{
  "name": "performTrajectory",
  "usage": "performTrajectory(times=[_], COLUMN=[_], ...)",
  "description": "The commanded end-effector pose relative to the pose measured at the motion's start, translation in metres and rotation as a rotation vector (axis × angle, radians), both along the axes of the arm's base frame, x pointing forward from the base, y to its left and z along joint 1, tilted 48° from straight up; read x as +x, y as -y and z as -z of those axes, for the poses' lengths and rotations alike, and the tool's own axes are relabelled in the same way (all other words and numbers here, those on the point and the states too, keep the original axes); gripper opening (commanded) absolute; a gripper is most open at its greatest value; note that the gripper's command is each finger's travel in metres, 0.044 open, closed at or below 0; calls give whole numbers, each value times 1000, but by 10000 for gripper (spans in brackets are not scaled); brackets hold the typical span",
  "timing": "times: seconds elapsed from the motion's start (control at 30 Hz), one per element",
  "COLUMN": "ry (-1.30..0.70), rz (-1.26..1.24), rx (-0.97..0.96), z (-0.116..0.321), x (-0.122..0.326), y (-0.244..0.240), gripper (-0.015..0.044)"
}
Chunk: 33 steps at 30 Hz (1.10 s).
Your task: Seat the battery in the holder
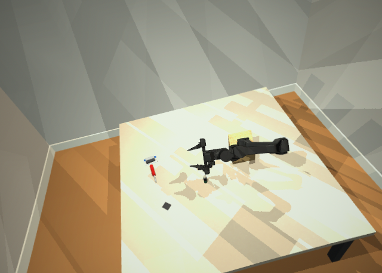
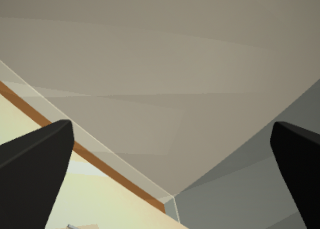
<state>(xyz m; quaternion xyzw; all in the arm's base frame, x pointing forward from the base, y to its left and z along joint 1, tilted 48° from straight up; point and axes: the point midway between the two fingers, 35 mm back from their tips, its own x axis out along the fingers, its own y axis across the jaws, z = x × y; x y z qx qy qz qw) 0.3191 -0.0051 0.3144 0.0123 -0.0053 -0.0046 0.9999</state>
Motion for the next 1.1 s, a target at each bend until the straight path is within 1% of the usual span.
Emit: performTrajectory(times=[0.0,0.07,0.2,0.33,0.47,0.57,0.6,0.67,1.07], ry=[-17,-151,-577,-950,-1328,-1617,-1680,-1721,-1721], rz=[-6,-55,-177,-238,-244,-200,-183,-170,-170], rx=[4,43,221,445,740,1019,1089,1136,1136], z=[3,31,113,170,205,214,213,213,213], x=[2,12,19,0,-31,-56,-60,-63,-63], y=[-1,-6,-24,-41,-59,-73,-76,-78,-78], gripper=[374,321,216,111,6,0,0,0,0])
